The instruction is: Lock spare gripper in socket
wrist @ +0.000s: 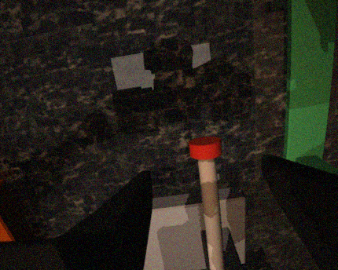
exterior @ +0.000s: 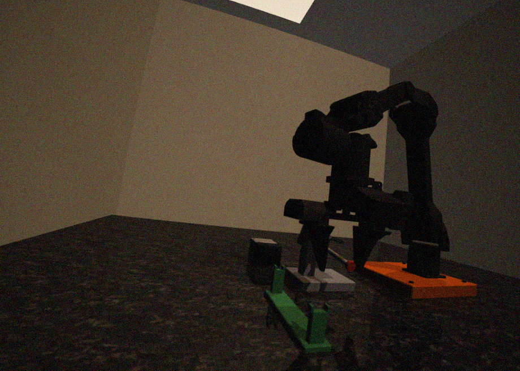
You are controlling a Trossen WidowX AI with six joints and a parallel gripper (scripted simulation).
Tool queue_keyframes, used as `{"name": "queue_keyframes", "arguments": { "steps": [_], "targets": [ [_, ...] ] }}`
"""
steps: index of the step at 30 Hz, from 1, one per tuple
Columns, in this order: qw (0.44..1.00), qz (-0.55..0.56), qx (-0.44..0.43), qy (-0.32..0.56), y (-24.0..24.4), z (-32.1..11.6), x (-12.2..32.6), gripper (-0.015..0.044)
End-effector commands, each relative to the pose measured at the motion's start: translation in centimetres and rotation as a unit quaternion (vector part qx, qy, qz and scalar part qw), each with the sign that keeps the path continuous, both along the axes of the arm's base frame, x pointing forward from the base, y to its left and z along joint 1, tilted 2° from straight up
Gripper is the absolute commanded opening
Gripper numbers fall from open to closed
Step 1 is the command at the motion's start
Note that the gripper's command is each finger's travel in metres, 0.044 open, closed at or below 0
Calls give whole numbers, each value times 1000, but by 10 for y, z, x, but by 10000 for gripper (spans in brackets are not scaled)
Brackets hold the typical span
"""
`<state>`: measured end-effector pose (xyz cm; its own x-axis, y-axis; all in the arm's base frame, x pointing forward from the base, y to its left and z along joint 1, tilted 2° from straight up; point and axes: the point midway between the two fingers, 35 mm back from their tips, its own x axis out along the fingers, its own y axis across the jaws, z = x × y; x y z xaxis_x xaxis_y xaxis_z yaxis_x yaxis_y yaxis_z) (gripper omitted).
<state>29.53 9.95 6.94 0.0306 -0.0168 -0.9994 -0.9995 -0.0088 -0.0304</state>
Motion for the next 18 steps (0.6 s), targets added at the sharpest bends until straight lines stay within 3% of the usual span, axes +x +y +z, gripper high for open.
{"name": "queue_keyframes", "arguments": {
  "steps": [1,8,18],
  "targets": [
    [1000,2,-4,1,-2,-8,-1,300],
    [1000,2,-4,1,-2,-11,-1,300],
    [1000,2,-4,1,-2,-11,-1,37]
  ]
}}
